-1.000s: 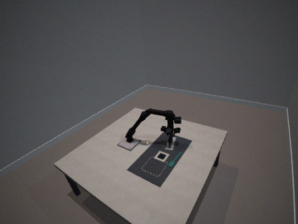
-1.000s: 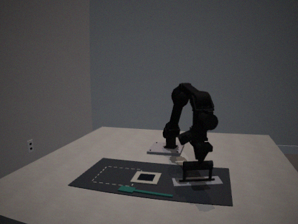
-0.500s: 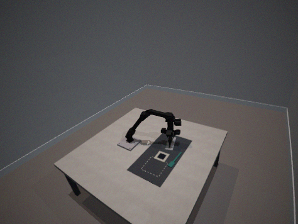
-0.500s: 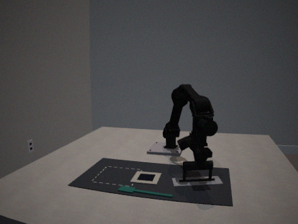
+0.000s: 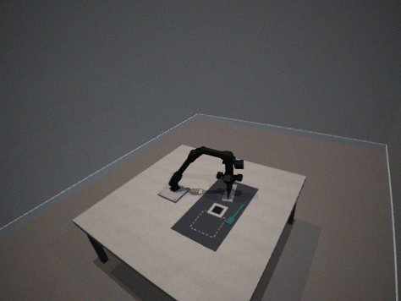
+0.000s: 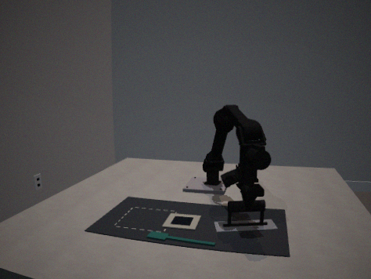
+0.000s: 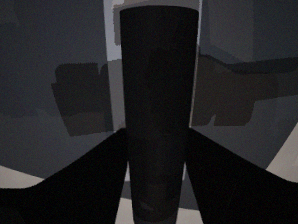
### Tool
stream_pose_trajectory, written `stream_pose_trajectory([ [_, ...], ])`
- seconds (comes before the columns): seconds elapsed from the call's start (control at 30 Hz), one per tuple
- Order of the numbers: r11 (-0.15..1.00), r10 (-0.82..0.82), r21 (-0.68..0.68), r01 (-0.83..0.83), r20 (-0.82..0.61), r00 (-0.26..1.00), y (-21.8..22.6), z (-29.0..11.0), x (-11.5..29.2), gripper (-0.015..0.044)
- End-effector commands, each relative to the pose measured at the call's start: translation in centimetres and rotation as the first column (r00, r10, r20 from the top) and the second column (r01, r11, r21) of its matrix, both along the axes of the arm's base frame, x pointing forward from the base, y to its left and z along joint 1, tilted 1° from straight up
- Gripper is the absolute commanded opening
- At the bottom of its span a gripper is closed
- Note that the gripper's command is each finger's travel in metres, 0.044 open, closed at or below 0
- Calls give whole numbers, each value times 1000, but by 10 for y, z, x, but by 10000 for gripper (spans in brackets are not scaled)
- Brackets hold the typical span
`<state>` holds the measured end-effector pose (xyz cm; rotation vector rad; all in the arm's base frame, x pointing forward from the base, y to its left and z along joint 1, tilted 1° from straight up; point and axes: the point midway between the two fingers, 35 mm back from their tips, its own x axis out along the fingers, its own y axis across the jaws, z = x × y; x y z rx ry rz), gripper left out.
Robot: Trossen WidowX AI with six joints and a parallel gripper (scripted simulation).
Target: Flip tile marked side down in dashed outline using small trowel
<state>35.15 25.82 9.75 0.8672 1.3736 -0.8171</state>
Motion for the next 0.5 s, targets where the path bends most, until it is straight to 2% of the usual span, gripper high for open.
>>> stream_pose_trajectory([
  [0.0, 1000, 4, -1, -4, 1, 1000, 0, 0, 0, 130],
  [0.33, 1000, 0, 0, 0, 0, 1000, 0, 0, 0, 130],
  [0.47, 996, -93, 3, 93, -1, 996, 0, 0, 0, 130],
])
